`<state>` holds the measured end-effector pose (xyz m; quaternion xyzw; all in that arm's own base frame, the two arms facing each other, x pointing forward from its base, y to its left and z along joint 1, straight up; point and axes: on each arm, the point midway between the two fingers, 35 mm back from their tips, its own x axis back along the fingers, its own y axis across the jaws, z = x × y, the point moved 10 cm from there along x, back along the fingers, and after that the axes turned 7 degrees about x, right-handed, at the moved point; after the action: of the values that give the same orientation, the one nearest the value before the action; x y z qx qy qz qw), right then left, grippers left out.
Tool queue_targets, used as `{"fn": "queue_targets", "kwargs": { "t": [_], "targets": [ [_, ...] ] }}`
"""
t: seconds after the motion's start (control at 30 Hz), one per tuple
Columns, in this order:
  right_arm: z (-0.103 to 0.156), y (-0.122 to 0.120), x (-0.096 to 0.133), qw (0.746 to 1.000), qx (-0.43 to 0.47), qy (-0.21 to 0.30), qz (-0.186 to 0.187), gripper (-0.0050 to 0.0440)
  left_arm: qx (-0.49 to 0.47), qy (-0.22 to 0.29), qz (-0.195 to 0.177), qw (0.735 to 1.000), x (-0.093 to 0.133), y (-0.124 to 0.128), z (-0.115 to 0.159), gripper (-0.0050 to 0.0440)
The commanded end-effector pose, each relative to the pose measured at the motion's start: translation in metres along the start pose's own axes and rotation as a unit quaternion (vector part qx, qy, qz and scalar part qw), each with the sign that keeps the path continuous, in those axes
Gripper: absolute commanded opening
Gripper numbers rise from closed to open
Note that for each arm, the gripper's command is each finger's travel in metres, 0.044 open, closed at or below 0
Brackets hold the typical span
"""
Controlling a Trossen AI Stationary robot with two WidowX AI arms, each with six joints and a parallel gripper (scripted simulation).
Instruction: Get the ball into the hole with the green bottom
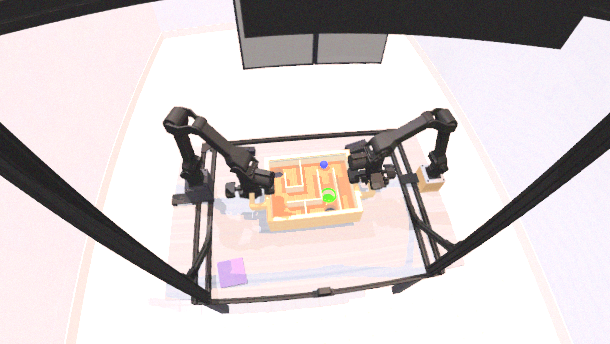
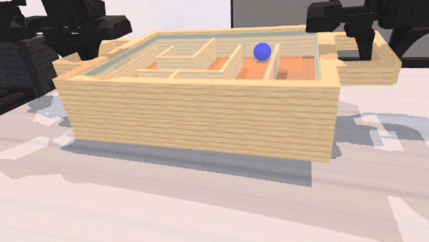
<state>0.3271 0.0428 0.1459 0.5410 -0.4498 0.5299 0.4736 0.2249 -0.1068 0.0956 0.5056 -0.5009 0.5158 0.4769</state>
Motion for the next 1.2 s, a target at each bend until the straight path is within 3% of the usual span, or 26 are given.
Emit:
{"fn": "queue_targets", "kwargs": {
  "t": [0.0,0.4,0.97,1.17],
  "targets": [
    [0.001,0.003,-0.004,1.000,0.000,-0.004,0.007,0.0020,0.000,0.005,-0.006,1.000,0.005,-0.003,-0.001,0.0020],
    [-0.004,0.011,-0.018,0.999,-0.001,0.015,0.035,0.0020,-0.001,-0.013,-0.034,0.999,0.018,-0.011,0.004,0.0020],
    [0.005,0.001,0.002,1.000,0.000,-0.018,-0.003,0.0020,0.000,0.019,0.004,1.000,0.000,0.000,-0.005,0.0020],
    [0.001,0.004,-0.006,1.000,0.000,-0.004,0.011,0.0020,0.000,0.006,-0.011,1.000,0.007,-0.005,-0.001,0.0020]
  ]
}}
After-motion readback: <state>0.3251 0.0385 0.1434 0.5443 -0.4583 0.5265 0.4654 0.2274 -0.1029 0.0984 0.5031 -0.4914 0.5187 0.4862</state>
